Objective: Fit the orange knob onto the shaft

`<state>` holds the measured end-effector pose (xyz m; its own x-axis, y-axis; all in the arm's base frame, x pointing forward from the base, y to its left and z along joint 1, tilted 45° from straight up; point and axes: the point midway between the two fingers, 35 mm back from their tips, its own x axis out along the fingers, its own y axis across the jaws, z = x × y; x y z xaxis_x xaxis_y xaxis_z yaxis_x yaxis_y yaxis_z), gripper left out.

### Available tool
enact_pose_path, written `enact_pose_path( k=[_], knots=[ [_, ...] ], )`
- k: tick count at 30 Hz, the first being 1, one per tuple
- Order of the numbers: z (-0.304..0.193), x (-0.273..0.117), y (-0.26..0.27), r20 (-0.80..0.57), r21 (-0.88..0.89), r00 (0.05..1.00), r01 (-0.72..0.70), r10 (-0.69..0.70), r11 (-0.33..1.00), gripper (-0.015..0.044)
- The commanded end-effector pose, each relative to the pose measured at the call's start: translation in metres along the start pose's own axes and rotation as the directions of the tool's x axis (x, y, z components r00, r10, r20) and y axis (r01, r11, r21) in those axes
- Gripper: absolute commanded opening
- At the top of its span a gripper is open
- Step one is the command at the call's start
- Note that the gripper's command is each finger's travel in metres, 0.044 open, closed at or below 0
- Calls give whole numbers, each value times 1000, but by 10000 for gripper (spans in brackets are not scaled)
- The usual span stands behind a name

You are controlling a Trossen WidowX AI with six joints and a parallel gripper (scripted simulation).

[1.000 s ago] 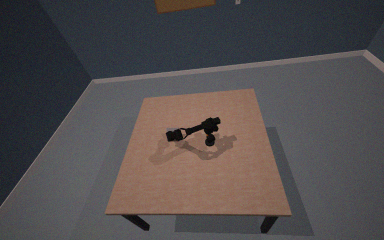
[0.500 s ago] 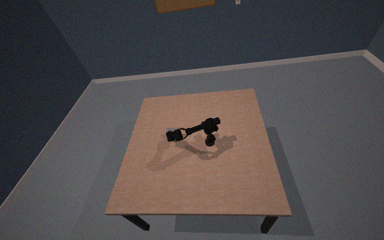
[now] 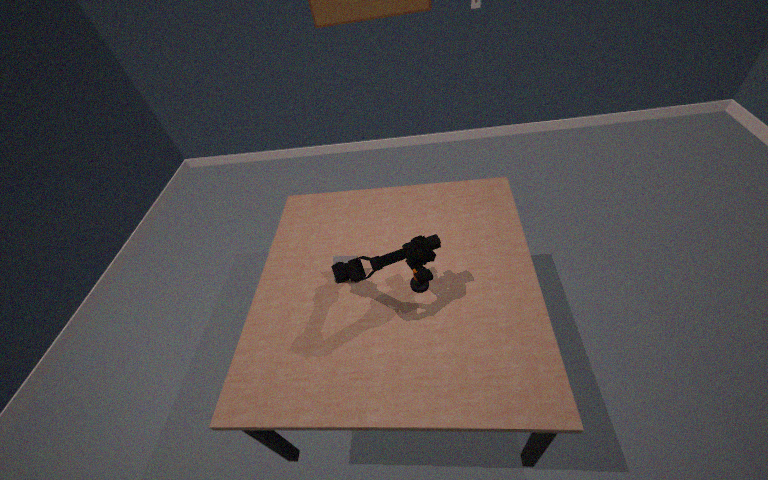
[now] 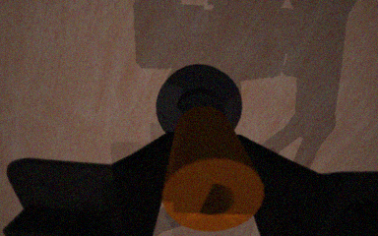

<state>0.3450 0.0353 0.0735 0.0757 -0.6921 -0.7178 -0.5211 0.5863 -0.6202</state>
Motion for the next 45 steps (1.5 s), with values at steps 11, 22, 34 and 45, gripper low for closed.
enact_pose_path(
  k=[11, 22, 34, 45],
  knots=[
    [2, 0, 1, 5, -81, 1000, 3, -3, 997, 0],
    [1, 3, 1, 5, -81, 1000, 4, -3, 997, 0],
    [2, -1, 1, 5, -81, 1000, 3, -3, 997, 0],
    [4, -3, 1, 5, -287, 1000, 4, -3, 958, 0]
  ],
)
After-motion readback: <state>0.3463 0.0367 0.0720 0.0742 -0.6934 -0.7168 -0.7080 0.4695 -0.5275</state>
